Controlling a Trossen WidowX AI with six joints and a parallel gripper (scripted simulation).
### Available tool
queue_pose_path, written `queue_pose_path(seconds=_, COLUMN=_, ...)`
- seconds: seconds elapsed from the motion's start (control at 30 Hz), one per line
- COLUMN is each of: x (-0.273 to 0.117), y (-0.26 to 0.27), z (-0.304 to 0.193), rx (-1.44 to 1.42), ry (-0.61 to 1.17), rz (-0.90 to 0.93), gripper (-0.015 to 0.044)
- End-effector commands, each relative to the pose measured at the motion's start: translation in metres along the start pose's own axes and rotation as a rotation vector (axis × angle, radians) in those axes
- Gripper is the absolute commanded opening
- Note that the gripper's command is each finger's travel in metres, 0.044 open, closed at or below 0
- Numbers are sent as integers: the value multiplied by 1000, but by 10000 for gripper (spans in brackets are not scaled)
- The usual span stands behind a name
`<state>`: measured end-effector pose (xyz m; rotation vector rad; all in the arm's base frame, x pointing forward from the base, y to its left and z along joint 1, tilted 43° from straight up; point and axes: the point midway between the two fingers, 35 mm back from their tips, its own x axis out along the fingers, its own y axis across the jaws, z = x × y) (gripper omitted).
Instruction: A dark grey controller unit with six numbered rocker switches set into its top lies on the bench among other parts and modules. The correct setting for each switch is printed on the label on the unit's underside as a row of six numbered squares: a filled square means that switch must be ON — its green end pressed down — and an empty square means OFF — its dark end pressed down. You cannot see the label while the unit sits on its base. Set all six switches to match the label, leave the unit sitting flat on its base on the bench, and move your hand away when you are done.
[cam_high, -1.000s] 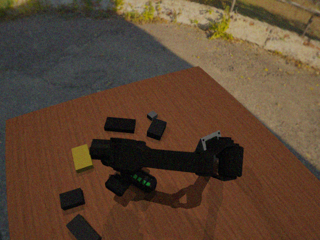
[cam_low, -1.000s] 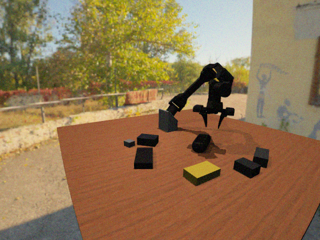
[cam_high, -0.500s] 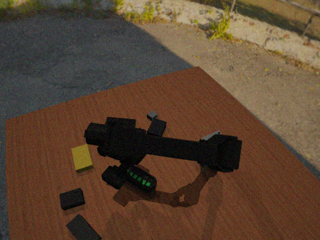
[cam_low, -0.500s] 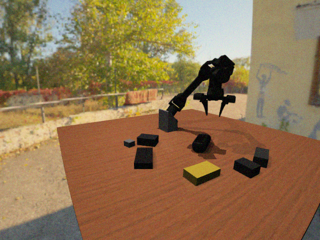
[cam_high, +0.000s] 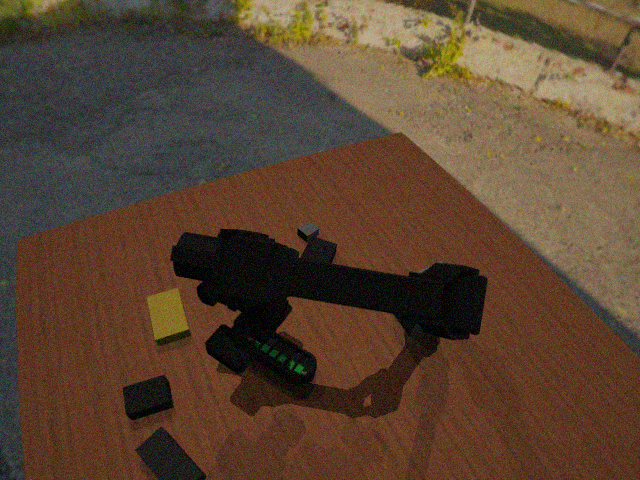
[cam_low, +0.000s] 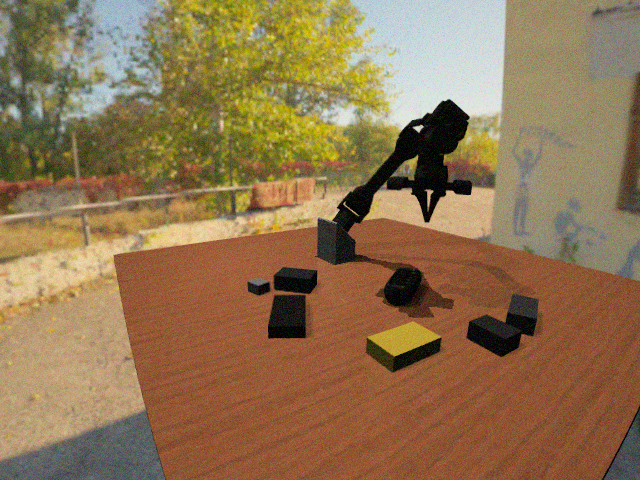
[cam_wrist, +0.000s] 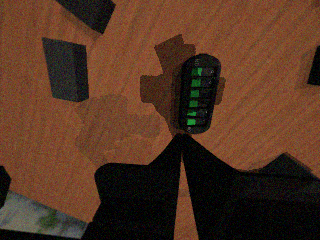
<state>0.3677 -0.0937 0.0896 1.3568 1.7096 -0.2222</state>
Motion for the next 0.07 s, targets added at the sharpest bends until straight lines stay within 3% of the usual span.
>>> queue_pose_path(seconds=0.0, x=0, y=0, z=0, rx=-6, ry=-1, rz=-4, gripper=0)
queue_pose_path(seconds=0.03, x=0, y=0, z=0, rx=-6, ry=-1, rz=-4, gripper=0)
